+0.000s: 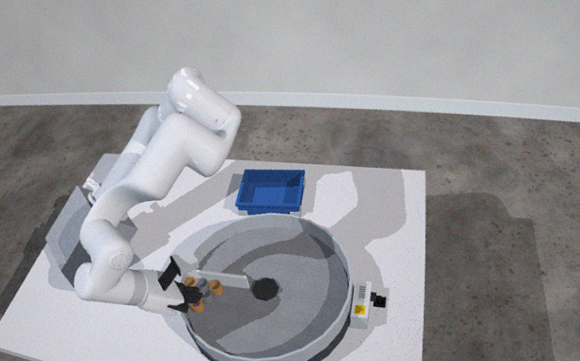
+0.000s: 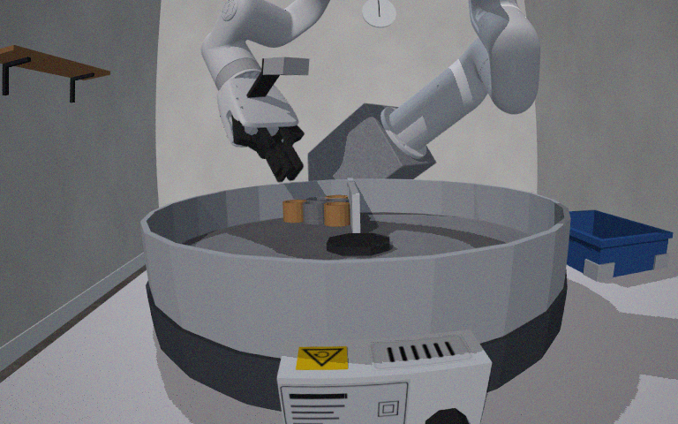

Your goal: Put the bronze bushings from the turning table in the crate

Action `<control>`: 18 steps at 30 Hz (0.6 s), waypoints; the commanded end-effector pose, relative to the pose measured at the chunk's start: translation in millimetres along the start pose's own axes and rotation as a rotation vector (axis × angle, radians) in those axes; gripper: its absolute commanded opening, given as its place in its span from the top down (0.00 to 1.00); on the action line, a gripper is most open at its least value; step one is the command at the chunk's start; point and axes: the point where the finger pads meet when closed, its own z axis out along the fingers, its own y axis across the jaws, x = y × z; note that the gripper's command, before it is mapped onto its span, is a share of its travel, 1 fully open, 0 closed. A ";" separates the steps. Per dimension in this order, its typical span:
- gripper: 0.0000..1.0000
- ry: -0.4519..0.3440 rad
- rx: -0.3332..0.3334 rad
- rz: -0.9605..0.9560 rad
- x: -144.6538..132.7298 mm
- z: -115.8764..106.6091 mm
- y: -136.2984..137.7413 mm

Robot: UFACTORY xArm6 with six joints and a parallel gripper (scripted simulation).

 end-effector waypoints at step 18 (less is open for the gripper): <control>0.89 -0.001 -0.001 -0.002 -13.2 15.6 0.9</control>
